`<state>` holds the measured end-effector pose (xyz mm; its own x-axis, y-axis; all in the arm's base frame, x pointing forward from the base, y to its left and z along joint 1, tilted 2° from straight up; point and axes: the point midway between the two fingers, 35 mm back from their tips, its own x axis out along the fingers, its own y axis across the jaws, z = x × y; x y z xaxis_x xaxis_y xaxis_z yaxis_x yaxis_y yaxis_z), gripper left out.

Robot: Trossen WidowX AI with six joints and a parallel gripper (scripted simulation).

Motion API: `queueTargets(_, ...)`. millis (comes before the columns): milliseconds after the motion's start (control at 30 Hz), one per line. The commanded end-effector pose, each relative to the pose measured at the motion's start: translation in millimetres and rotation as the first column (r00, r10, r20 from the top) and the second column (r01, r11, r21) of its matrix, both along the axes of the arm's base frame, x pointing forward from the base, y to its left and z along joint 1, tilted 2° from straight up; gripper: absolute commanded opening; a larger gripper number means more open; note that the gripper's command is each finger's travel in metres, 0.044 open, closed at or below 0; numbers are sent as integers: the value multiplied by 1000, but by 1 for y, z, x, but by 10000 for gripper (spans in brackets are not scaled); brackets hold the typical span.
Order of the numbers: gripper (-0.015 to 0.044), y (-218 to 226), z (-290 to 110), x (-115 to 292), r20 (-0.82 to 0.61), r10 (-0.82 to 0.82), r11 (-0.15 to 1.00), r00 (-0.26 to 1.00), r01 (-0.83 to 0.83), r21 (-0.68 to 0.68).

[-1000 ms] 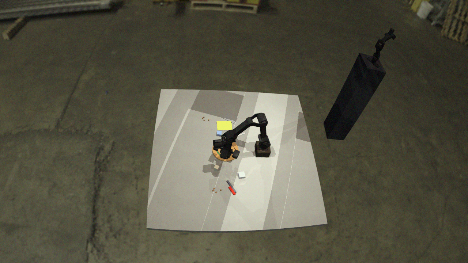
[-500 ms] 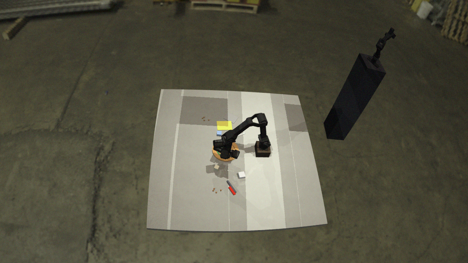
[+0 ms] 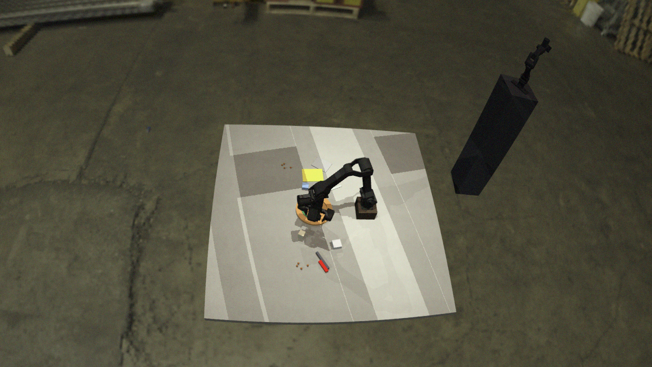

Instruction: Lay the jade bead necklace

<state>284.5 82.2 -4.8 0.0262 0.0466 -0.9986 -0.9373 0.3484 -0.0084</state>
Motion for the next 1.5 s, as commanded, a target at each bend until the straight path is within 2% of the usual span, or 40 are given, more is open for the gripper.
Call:
queueTargets(0, 440, 0, 1, 1, 1, -3, 1000, 1000, 3, 1)
queueTargets(633, 440, 0, 1, 1, 1, -3, 1000, 1000, 3, 1)
queueTargets(867, 256, -12, 32, 3, 6, 114, 994, 994, -113, -4)
queueTargets(1033, 125, -13, 29, 3, 6, 117, 993, 993, -117, -4)
queueTargets(1167, 120, -12, 17, 3, 6, 117, 993, 993, -117, -4)
queueTargets(1200, 120, -11, 26, 6, 20, 112, 994, 993, -112, -3)
queueTargets(1467, 120, -11, 17, 6, 16, 114, 994, 993, -114, -3)
